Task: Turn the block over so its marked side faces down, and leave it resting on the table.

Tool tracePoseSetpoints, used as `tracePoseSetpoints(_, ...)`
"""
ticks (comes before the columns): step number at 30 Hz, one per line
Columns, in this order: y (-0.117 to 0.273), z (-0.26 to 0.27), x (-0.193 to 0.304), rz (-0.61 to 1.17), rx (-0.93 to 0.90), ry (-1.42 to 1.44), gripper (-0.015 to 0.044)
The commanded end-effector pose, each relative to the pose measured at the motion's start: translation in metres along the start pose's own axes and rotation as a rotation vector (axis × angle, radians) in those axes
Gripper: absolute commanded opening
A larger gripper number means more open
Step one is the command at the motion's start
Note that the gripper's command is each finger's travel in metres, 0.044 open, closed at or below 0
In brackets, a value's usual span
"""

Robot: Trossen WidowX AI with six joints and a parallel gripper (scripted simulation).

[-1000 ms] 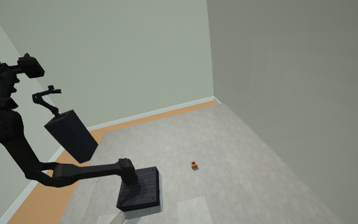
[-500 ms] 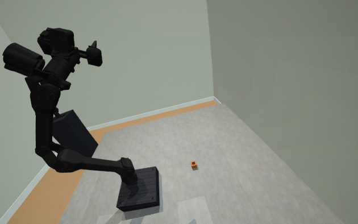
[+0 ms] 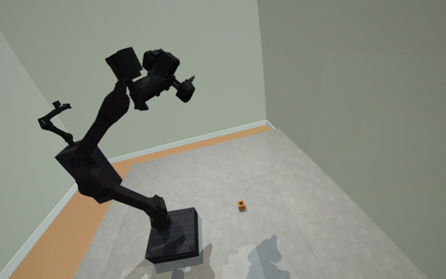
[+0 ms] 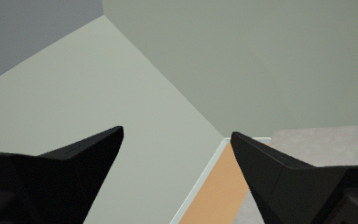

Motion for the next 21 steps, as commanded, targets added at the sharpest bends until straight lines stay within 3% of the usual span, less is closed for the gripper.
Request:
tracePoseSetpoints(1, -0.029, -0.057, -0.004, 0.008, 0.194, -0.017, 0.044)
tracePoseSetpoints(11, -0.062, -0.182, 0.0, 0.095, 0.614, -0.021, 0.044)
tracePoseSetpoints(21, -0.054, -0.309, 0.026, 0.316, 1.051, -0.02, 0.044)
Point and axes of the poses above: the point midway between the two fingers, 35 mm back from their tips, its own y axis back along the fingers, its own z axis across the jaws, x = y × z, the point moved 7 cm from there along y, back along the fingers, and after that the axes turned 11 degrees about -y, right-handed, at the moved point
